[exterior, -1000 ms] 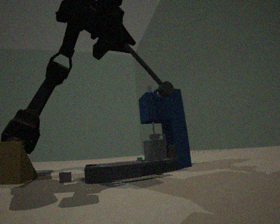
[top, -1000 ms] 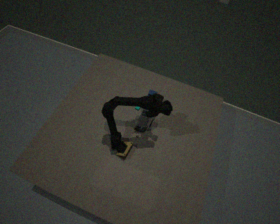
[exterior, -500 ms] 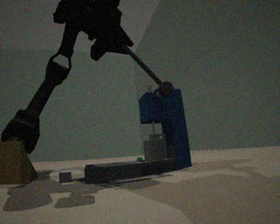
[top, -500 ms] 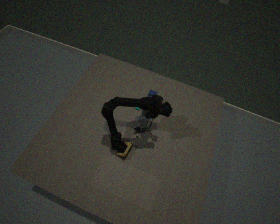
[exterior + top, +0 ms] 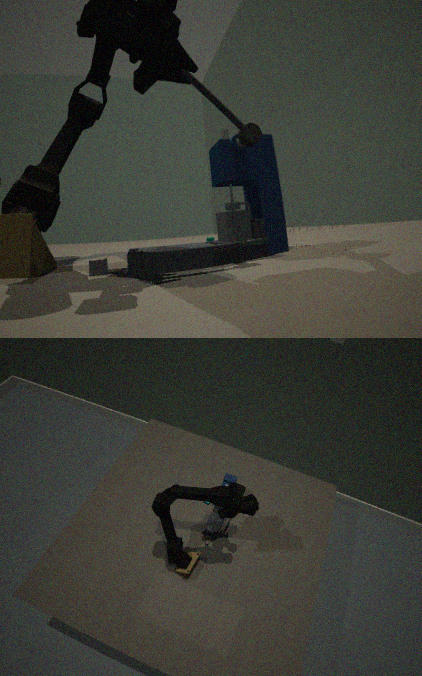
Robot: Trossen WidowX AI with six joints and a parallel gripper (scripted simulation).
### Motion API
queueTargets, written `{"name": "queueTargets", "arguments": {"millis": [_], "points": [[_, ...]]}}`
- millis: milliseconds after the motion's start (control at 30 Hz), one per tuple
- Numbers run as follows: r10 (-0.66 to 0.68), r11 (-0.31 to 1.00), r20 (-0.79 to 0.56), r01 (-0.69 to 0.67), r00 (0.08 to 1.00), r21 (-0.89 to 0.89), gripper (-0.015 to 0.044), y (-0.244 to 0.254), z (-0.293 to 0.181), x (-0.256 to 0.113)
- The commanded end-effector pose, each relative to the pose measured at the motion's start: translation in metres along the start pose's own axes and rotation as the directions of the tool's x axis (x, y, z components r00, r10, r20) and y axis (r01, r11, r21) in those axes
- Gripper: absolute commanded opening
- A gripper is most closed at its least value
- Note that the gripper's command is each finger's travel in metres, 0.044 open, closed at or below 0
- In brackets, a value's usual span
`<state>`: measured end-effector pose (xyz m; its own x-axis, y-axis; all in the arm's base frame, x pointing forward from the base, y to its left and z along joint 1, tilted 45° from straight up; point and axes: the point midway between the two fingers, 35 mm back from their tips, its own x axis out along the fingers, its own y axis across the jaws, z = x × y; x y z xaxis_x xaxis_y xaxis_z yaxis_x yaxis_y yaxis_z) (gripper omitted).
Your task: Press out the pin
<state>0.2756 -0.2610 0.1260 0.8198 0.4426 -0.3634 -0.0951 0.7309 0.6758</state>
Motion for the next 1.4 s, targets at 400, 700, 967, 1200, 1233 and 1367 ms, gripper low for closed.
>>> {"name": "queueTargets", "arguments": {"millis": [400, 700, 967, 1200, 1233, 1367], "points": [[-0.002, 1.0, -0.012, 0.003, 1.0, 0.021, 0.0, 0.0, -0.014, -0.001], [-0.003, 1.0, -0.012, 0.003, 1.0, 0.021, 0.0, 0.0, -0.018, -0.002], [-0.003, 1.0, -0.012, 0.003, 1.0, 0.021, 0.0, 0.0, -0.022, -0.002], [-0.003, 1.0, -0.013, 0.003, 1.0, 0.021, 0.0, 0.0, -0.026, -0.002], [-0.003, 1.0, -0.013, 0.003, 1.0, 0.021, 0.0, 0.0, -0.026, -0.002], [-0.003, 1.0, -0.013, 0.003, 1.0, 0.021, 0.0, 0.0, -0.028, -0.002]]}}
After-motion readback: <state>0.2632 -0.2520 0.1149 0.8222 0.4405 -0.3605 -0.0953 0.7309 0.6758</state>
